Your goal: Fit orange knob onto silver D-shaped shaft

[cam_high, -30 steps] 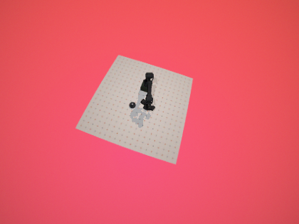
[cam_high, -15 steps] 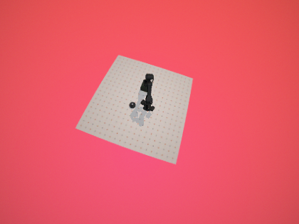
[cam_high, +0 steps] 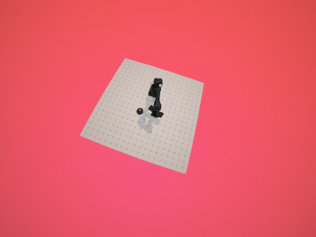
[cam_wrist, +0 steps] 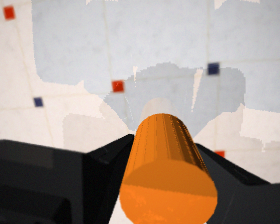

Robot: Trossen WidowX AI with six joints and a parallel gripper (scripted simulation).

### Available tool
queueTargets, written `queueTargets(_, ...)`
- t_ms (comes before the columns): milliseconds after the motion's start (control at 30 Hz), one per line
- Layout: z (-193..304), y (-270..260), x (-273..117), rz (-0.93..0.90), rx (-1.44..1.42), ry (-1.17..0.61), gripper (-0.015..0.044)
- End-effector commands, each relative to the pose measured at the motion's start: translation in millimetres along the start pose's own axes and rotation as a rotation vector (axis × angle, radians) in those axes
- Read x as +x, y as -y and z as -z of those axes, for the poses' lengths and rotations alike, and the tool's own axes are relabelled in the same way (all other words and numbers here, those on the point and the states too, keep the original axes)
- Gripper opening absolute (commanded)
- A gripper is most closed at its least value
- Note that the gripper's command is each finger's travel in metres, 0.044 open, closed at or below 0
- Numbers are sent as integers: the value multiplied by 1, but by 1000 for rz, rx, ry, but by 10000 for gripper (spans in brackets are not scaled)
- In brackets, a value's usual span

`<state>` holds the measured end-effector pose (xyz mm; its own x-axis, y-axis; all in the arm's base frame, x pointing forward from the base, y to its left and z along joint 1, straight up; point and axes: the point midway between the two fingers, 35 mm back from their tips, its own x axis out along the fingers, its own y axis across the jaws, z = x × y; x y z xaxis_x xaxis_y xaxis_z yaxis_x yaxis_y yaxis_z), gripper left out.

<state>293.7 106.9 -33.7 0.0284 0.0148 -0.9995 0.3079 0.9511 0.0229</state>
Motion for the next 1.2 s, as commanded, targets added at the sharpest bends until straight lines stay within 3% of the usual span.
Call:
queueTargets(0, 0, 0, 1, 3, 5, -2, 131)
queueTargets(167, -2, -1, -8, 3, 5, -1, 0)
queueTargets(1167, -8, -7, -99, 2, 5, 0, 0)
